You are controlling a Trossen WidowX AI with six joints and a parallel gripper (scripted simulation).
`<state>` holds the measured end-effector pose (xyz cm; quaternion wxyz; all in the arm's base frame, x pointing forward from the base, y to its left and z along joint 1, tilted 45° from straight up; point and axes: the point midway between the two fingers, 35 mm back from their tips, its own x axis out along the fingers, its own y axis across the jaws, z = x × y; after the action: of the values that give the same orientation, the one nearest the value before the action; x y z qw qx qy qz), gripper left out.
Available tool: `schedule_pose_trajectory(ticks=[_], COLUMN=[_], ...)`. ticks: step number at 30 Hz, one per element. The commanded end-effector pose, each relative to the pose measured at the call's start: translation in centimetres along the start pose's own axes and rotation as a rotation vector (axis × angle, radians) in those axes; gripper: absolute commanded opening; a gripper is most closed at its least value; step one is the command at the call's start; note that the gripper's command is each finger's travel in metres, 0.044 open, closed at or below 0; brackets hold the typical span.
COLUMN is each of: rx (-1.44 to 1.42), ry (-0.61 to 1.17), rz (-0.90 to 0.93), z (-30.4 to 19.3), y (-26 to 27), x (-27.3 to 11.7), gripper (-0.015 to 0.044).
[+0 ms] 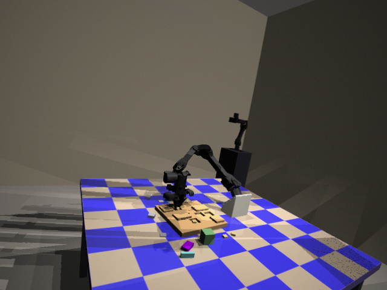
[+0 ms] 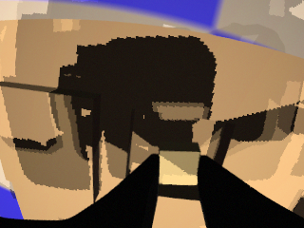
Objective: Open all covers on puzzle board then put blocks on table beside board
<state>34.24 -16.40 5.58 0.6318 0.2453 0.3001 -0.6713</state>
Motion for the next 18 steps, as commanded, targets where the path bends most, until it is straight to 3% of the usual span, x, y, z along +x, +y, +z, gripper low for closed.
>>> schedule_pose_trajectory(ticks=[1, 18], rx=[0.008, 0.004], ry=[-0.001, -0.001], rz=[0.009, 0.008], z=[0.2, 0.1], y=[0.2, 0.1], x=[-0.9, -3.1], gripper=[0.008, 0.008])
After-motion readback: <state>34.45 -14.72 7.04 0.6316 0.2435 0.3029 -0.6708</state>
